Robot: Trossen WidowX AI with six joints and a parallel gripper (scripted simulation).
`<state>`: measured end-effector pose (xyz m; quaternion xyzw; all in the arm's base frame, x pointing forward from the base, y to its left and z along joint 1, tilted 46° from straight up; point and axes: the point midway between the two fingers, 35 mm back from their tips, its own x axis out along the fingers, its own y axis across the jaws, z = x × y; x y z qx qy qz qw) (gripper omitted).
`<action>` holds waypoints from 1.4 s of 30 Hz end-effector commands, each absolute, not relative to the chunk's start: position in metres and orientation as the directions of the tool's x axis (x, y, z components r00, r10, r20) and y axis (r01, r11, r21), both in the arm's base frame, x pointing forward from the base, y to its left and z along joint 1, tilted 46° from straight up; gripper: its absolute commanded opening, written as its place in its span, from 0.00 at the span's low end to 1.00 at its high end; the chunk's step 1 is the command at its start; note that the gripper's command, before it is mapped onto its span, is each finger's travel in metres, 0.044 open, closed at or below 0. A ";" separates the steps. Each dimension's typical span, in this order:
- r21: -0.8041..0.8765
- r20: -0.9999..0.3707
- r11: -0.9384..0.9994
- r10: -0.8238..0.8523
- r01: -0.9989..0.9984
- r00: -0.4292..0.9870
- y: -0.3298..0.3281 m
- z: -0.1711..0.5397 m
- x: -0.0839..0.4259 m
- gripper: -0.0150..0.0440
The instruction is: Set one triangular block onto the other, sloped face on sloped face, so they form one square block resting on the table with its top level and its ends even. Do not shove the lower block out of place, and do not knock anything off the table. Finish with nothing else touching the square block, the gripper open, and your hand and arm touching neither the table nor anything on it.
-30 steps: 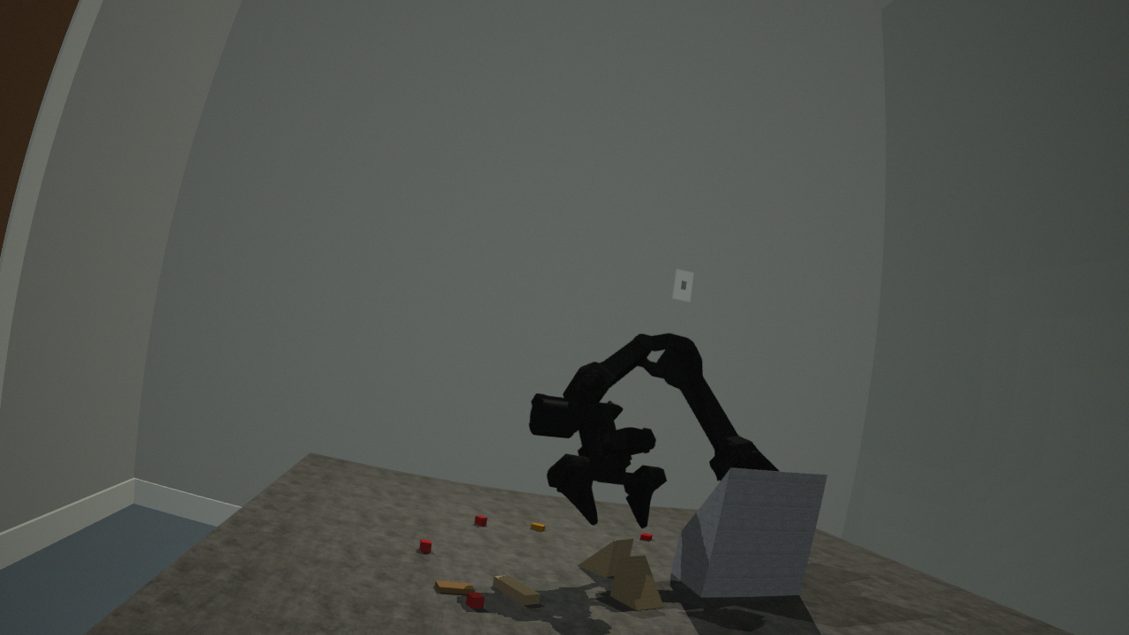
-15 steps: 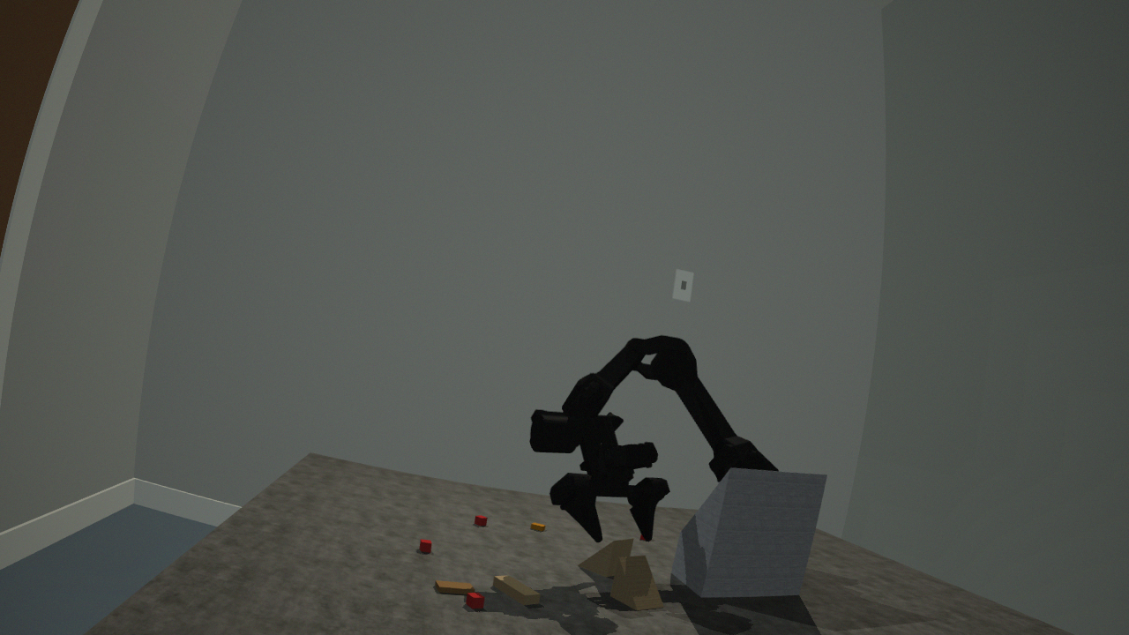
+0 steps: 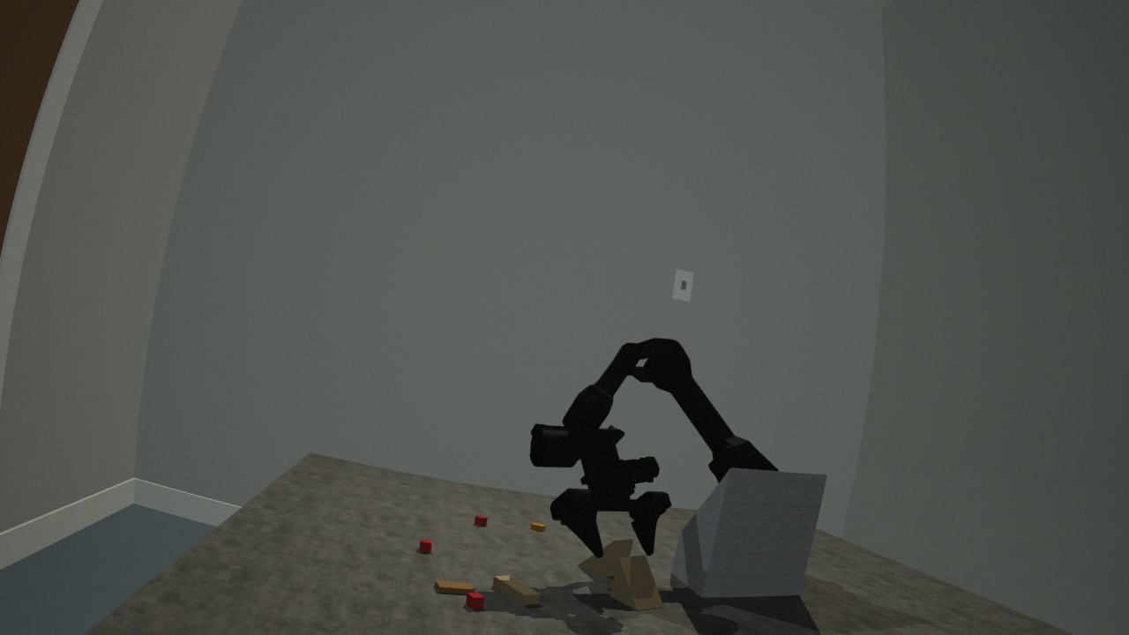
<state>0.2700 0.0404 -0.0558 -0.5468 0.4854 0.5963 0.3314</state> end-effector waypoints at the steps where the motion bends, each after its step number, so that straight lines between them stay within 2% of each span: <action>1: 0.226 -0.972 -0.311 -0.141 -0.923 -0.190 0.038 -0.064 0.267 1.00; 35: 0.227 -0.971 -0.311 -0.142 -0.923 -0.191 0.028 -0.115 0.258 1.00; 42: 0.227 -0.971 -0.311 -0.142 -0.923 -0.191 0.028 -0.115 0.258 0.69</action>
